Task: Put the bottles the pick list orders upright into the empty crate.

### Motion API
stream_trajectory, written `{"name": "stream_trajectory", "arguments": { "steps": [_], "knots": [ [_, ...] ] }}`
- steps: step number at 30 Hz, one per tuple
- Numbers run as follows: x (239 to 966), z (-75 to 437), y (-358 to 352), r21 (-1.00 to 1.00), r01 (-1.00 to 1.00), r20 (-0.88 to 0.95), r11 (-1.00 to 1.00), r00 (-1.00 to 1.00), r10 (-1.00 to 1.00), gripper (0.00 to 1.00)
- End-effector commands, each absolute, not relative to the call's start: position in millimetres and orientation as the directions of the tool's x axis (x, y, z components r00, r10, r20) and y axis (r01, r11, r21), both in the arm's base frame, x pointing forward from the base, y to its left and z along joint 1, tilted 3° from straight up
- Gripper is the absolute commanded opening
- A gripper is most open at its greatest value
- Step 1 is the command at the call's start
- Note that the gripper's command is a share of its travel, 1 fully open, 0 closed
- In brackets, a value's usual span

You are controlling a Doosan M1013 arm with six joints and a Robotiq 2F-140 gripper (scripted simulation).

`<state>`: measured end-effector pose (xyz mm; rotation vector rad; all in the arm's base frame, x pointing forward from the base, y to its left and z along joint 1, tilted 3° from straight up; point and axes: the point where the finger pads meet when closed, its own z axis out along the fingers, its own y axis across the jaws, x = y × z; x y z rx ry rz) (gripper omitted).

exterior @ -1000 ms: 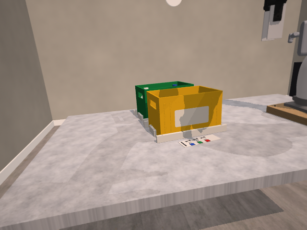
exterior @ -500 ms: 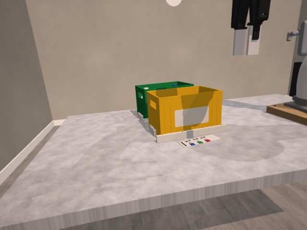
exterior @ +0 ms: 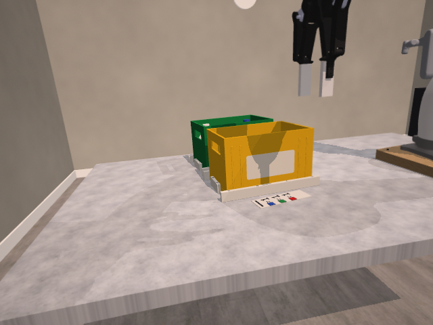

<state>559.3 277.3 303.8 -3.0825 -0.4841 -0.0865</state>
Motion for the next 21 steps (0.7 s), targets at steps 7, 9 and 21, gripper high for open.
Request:
{"name": "stream_trajectory", "arguments": {
  "steps": [7, 9, 21],
  "knots": [
    [578, 287, 249, -0.012, 0.307, 0.058, -0.952, 0.95, 0.306, 0.38],
    [583, 282, 242, -0.012, 0.307, 0.058, -0.952, 0.95, 0.306, 0.38],
    [607, 260, 205, -0.012, 0.307, 0.058, -0.952, 0.95, 0.306, 0.38]
  ]
}}
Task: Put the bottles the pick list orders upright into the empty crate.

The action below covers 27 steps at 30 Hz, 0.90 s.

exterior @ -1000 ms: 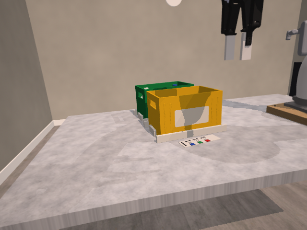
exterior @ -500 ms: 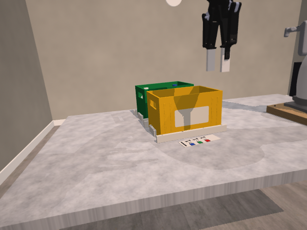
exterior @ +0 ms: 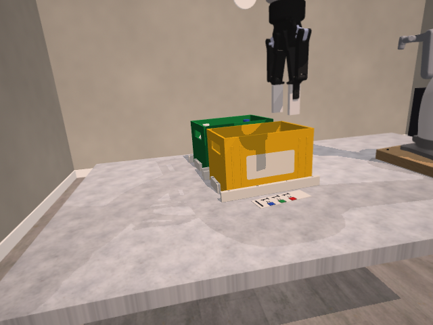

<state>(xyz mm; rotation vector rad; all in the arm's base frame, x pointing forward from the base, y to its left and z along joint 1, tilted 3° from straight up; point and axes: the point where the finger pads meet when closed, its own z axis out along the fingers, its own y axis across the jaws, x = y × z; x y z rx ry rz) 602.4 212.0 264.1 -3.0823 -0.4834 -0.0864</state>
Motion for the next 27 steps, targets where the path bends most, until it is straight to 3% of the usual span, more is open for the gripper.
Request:
{"name": "stream_trajectory", "arguments": {
  "steps": [1, 27],
  "knots": [
    [610, 258, 201, -0.012, 0.307, 0.058, -0.952, 0.95, 0.306, 0.38],
    [622, 246, 183, -0.012, 0.307, 0.058, -0.952, 0.95, 0.306, 0.38]
  ]
}}
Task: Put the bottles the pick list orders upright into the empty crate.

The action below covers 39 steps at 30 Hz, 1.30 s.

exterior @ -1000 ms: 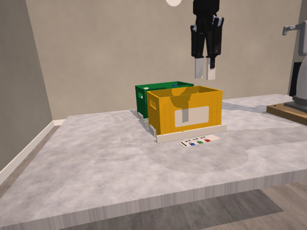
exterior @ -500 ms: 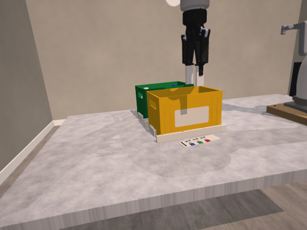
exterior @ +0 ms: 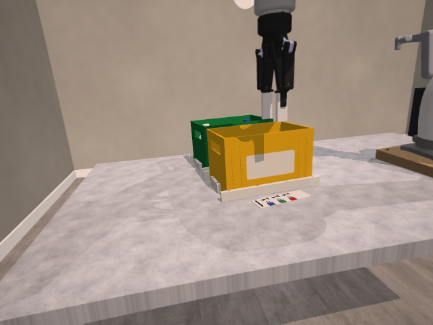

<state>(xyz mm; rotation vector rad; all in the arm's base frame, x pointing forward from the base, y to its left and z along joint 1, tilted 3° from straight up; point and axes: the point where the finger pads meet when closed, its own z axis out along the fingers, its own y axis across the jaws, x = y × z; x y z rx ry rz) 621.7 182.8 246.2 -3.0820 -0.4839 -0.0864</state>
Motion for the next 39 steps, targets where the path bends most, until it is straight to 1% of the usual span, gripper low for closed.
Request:
{"name": "stream_trajectory", "arguments": {
  "steps": [1, 33, 34, 39],
  "knots": [
    [622, 246, 183, -0.012, 0.307, 0.058, -0.952, 0.95, 0.306, 0.38],
    [622, 246, 183, -0.012, 0.307, 0.058, -0.952, 0.95, 0.306, 0.38],
    [623, 248, 178, -0.014, 0.275, 0.058, -0.961, 0.96, 0.274, 0.38],
    [625, 251, 164, -0.014, 0.27, 0.057, -0.963, 0.962, 0.269, 0.38]
  ]
}}
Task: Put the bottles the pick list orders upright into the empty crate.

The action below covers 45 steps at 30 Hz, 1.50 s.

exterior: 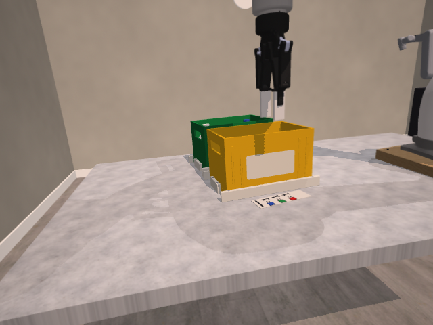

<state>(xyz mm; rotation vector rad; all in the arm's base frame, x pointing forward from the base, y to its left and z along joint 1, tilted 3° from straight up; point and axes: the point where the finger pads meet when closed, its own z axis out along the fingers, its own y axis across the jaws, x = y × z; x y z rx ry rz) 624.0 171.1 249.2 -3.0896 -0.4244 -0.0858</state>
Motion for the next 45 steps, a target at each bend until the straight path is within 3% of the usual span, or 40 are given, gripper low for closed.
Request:
{"name": "stream_trajectory", "arguments": {
  "steps": [1, 45],
  "knots": [
    [626, 252, 159, -0.014, 0.27, 0.057, -0.963, 0.962, 0.269, 0.38],
    [663, 301, -32, -0.014, 0.27, 0.057, -0.963, 0.962, 0.269, 0.38]
  ]
}}
